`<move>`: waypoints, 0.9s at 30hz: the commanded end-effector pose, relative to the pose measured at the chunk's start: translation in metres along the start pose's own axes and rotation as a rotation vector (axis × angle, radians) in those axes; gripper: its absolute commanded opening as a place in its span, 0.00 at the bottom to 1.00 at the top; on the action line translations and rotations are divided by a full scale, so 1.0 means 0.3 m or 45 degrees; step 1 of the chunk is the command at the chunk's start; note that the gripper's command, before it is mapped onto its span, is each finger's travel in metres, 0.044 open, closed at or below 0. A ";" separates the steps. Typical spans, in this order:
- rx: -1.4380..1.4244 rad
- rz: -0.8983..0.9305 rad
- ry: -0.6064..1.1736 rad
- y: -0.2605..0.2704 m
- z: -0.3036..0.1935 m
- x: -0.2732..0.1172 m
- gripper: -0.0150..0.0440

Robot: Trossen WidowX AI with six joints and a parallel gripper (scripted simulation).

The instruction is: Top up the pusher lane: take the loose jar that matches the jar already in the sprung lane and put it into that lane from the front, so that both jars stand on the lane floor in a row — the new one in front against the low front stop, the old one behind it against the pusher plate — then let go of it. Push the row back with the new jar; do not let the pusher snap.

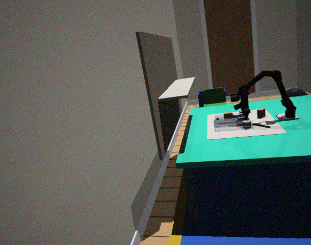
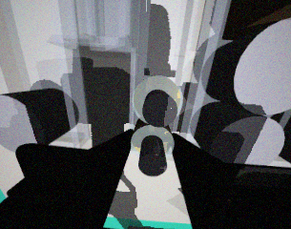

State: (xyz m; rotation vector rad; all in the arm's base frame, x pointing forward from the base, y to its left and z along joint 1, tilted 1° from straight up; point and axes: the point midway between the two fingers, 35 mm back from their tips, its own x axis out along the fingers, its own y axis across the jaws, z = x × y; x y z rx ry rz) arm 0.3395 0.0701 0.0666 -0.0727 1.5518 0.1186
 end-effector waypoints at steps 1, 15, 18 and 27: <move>-0.004 -0.002 -0.016 0.000 0.007 0.001 0.25; -0.004 -0.002 -0.016 0.000 -0.001 0.002 0.25; -0.004 -0.002 -0.016 0.000 -0.002 0.002 0.25; -0.004 -0.002 -0.016 0.000 -0.007 0.002 0.25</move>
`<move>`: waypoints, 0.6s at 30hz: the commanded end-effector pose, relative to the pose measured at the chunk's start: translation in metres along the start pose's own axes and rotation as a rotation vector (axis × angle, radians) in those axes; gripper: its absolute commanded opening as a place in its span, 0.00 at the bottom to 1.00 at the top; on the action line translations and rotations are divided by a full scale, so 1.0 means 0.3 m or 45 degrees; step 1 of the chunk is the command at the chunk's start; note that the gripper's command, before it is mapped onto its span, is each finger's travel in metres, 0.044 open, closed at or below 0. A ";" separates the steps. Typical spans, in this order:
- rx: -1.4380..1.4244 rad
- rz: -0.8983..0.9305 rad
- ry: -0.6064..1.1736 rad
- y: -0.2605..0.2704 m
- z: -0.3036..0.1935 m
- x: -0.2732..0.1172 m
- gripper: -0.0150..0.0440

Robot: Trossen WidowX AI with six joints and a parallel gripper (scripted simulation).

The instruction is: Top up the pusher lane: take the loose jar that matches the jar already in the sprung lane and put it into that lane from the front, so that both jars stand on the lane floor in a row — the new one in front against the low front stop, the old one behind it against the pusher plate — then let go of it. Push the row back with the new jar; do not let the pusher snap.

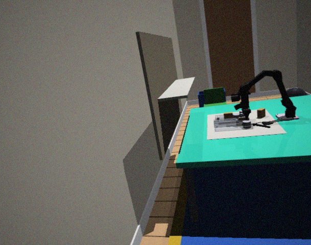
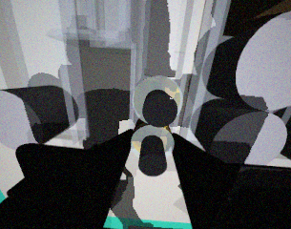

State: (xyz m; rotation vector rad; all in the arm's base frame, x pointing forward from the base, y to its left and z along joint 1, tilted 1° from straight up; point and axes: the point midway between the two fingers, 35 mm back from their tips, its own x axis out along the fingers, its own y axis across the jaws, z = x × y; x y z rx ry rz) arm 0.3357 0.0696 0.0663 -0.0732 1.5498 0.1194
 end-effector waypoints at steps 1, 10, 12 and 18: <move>-0.003 -0.002 -0.013 0.000 0.005 0.001 0.25; -0.003 -0.002 -0.013 0.000 0.000 0.001 0.25; -0.003 -0.002 -0.013 0.000 -0.001 0.001 0.25; -0.003 -0.002 -0.013 0.000 -0.005 0.001 0.25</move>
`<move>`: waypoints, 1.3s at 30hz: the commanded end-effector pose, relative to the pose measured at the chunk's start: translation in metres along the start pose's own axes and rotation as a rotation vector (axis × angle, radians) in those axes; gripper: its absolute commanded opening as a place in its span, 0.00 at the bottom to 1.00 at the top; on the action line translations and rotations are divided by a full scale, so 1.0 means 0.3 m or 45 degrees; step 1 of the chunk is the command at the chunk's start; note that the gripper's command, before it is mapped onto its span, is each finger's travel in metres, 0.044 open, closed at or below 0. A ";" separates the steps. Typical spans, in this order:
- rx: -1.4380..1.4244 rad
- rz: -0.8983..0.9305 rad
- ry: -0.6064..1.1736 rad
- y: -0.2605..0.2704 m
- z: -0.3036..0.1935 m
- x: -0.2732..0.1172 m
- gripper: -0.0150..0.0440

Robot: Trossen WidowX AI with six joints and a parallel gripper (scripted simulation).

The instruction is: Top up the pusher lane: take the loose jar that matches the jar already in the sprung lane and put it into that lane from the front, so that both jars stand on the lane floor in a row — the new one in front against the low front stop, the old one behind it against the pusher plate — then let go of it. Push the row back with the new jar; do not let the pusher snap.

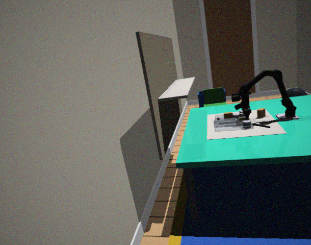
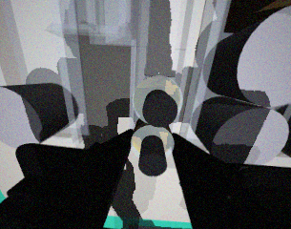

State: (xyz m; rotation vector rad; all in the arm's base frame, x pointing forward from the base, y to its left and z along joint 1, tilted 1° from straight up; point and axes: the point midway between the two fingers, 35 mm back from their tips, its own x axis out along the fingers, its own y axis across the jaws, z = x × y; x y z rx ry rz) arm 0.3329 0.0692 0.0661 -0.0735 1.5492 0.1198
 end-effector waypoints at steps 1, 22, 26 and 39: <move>-0.002 -0.002 -0.012 0.000 0.004 0.001 0.25; -0.002 -0.002 -0.012 0.000 -0.008 -0.001 0.25; -0.002 -0.002 -0.012 0.000 -0.008 -0.001 0.25; -0.002 -0.002 -0.012 0.001 -0.003 -0.002 0.43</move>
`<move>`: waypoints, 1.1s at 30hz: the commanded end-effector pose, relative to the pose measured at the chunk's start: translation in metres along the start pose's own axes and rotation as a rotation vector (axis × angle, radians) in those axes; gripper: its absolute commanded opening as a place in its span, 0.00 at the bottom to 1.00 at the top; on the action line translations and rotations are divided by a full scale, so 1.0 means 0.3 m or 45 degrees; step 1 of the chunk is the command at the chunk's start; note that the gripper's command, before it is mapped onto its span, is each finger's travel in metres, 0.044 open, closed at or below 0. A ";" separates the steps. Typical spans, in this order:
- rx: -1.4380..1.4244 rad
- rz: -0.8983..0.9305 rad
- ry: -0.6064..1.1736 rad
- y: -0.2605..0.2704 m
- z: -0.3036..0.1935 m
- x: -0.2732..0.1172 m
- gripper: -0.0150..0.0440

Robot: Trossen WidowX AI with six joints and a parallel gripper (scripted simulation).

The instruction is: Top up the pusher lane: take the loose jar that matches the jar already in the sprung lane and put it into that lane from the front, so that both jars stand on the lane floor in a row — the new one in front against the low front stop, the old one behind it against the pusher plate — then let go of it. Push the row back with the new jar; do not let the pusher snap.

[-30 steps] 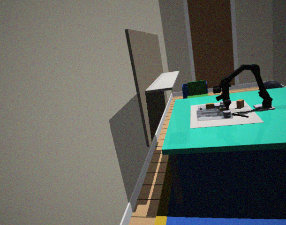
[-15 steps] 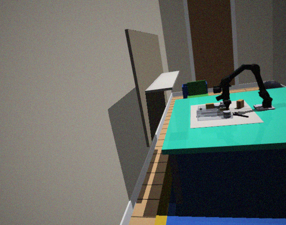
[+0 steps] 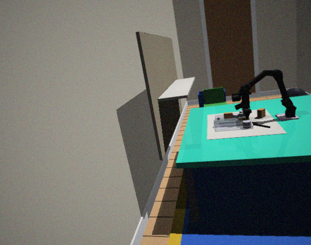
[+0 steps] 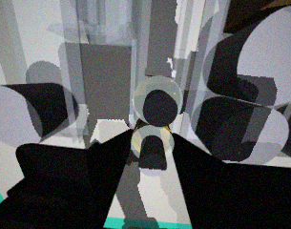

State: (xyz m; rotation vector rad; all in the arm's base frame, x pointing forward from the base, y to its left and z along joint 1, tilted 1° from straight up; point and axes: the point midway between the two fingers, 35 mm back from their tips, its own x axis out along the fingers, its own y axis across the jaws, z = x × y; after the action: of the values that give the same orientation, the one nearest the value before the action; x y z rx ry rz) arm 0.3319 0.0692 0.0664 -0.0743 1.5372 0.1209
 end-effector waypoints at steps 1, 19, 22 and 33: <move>-0.001 -0.001 0.003 0.000 0.000 -0.001 0.48; -0.001 -0.001 0.003 0.000 -0.001 -0.066 0.74; -0.001 -0.001 0.003 0.000 -0.003 -0.067 0.74; 0.000 -0.001 0.007 0.002 -0.110 -0.075 0.74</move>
State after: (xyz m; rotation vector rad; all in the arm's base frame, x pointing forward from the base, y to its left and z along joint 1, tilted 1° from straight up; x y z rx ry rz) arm 0.3110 0.0668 0.0908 -0.0775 1.5299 0.1257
